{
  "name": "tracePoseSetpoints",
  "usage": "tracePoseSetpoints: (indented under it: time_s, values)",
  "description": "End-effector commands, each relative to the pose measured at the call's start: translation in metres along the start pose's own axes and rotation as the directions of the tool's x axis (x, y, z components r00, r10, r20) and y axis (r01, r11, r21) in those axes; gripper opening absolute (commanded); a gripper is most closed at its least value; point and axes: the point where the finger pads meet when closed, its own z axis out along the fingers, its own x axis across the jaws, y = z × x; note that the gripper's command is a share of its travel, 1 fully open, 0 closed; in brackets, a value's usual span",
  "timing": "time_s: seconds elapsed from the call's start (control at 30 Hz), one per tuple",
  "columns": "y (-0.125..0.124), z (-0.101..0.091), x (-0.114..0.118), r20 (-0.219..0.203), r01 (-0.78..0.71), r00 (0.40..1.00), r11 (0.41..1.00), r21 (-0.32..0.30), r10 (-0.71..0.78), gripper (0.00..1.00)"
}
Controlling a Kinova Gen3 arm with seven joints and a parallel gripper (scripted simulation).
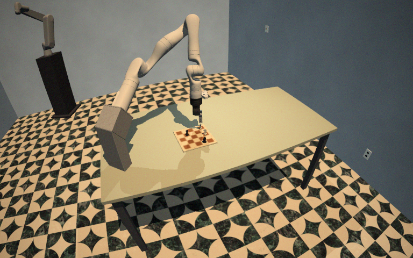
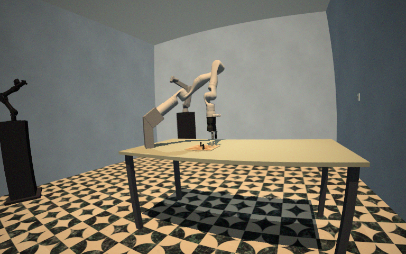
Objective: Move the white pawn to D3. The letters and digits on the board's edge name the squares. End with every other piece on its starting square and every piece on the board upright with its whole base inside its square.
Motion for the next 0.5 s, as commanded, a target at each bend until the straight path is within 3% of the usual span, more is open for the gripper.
tracePoseSetpoints:
  time_s: [0.0,0.47]
  values:
    - [0.002,0.004,-0.001,0.003,-0.001,1.000,1.000,-0.005,0.001,0.68]
    - [0.001,0.016,-0.001,0.003,-0.001,1.000,1.000,-0.005,0.001,0.68]
